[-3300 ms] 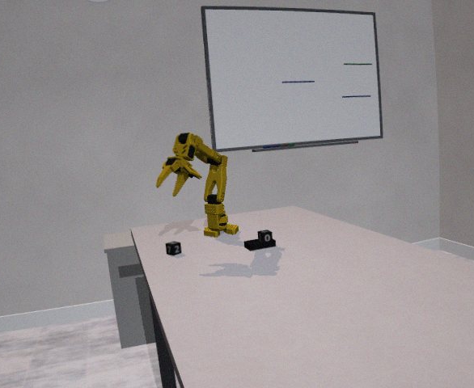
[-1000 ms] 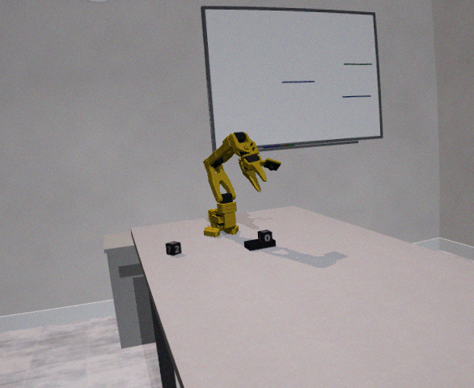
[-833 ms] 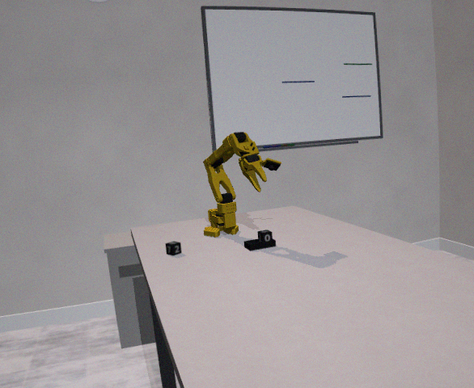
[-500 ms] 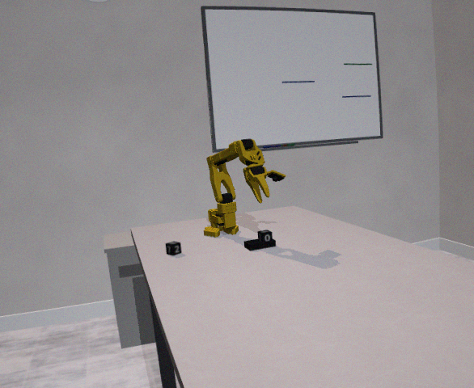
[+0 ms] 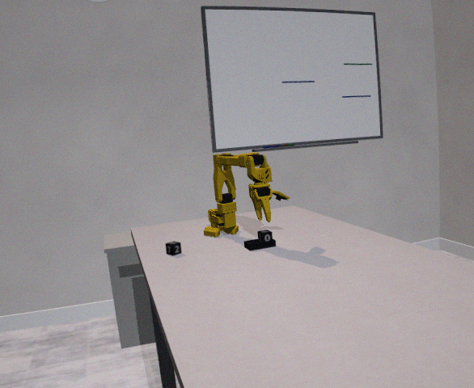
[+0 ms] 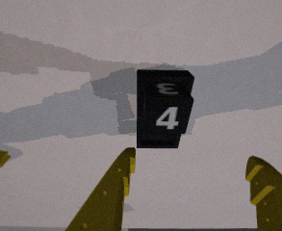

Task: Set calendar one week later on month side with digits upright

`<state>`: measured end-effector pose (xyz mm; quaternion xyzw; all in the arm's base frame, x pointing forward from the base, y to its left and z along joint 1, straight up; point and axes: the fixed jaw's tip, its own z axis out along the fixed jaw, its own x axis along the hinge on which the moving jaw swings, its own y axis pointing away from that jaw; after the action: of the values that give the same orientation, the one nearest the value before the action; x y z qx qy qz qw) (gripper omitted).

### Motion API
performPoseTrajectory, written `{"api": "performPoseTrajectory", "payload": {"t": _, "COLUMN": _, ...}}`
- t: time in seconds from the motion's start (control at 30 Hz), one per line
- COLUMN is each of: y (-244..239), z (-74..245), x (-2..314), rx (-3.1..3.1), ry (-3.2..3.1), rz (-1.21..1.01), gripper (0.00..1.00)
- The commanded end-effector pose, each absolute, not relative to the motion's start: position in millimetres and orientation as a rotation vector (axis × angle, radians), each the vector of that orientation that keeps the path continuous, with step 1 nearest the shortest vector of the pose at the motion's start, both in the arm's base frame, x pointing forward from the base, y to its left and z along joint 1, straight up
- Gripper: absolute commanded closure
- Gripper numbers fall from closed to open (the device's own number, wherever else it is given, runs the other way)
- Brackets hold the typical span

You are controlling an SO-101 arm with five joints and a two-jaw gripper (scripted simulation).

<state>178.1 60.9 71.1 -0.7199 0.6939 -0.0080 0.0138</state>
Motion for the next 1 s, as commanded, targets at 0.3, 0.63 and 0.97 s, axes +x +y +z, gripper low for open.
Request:
{"api": "performPoseTrajectory", "payload": {"t": 0.3, "y": 63.1, "z": 73.9, "x": 180.2, "rx": -2.224, "ry": 2.147, "rz": -0.040, "gripper": 0.65}}
{"api": "performPoseTrajectory", "payload": {"t": 0.63, "y": 63.1, "z": 73.9, "x": 180.2, "rx": -2.224, "ry": 2.147, "rz": -0.040, "gripper": 0.65}}
{"api": "performPoseTrajectory", "payload": {"t": 0.97, "y": 63.9, "z": 69.4, "x": 174.6, "rx": -2.249, "ry": 2.163, "rz": -0.017, "gripper": 0.65}}
